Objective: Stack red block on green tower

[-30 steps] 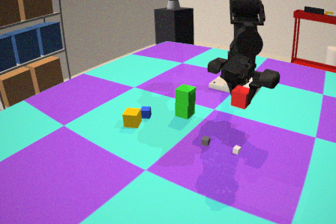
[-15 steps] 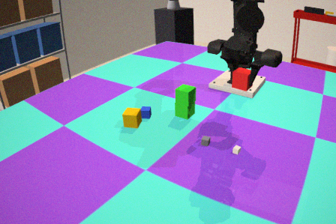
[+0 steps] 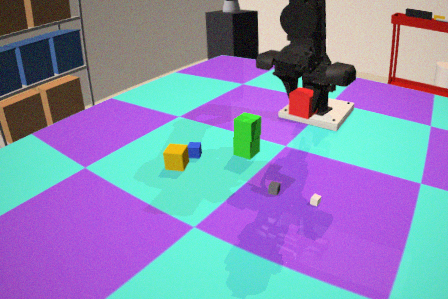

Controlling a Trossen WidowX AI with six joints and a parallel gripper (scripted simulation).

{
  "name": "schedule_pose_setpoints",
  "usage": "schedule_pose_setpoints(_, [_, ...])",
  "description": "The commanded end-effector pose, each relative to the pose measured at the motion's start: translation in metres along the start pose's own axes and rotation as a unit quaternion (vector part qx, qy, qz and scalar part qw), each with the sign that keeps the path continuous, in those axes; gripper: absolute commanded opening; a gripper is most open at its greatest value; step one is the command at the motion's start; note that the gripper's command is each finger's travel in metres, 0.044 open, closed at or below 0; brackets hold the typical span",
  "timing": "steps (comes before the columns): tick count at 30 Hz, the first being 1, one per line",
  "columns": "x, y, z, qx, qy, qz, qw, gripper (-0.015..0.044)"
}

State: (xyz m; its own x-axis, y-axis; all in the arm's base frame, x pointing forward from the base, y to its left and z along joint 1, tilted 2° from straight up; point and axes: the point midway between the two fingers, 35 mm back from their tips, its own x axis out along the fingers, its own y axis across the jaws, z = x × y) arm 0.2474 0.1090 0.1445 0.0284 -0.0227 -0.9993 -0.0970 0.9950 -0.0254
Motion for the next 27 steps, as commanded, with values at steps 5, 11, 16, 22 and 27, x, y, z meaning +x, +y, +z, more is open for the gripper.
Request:
schedule_pose_setpoints(5, [0.000, -0.035, 0.012, -0.001, 0.000, 0.001, 1.000, 0.0000])
schedule_pose_setpoints(11, [0.000, -0.062, 0.017, -0.001, 0.000, 0.000, 1.000, 0.0000])
schedule_pose_setpoints(16, [-0.001, -0.085, 0.019, -0.001, -0.001, -0.001, 1.000, 0.0000])
schedule_pose_setpoints(22, [-0.001, -0.113, 0.019, -0.001, 0.000, -0.003, 1.000, 0.0000])
schedule_pose_setpoints(27, [0.002, -0.120, 0.019, -0.001, 0.000, -0.003, 1.000, 0.0000])
